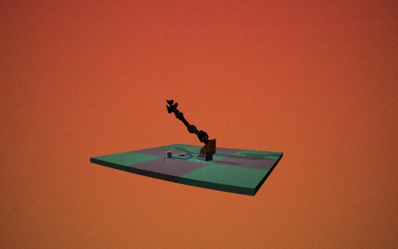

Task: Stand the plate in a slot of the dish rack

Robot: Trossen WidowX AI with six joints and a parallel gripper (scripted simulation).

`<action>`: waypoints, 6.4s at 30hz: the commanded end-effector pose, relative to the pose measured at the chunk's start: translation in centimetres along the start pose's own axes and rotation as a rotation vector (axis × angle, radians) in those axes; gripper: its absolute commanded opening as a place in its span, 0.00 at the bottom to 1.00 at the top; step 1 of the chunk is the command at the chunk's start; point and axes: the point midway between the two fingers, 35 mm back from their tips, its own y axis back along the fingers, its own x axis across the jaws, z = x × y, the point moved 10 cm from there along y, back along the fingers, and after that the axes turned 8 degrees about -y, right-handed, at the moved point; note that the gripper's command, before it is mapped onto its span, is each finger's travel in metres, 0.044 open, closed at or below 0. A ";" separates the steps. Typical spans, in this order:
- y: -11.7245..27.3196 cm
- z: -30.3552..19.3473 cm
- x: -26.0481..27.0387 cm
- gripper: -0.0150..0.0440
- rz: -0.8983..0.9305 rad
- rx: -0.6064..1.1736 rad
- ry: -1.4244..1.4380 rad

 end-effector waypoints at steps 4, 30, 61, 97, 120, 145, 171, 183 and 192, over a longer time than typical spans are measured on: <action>-0.4 -0.9 2.0 0.93 0.053 0.034 -0.007; 1.7 -12.8 21.9 0.93 0.505 0.560 -0.092; 18.2 -29.9 36.1 0.93 0.691 1.481 0.080; 42.6 -39.2 33.3 0.93 0.564 2.347 0.803; 50.2 -38.8 28.3 0.93 0.497 2.538 1.236; 52.6 -40.2 25.5 0.93 0.495 2.538 1.235; 53.4 -40.6 24.5 0.77 0.496 2.535 1.240; 51.6 -39.9 27.2 0.34 0.512 2.537 1.218; 49.0 -38.5 30.8 0.25 0.563 2.544 1.187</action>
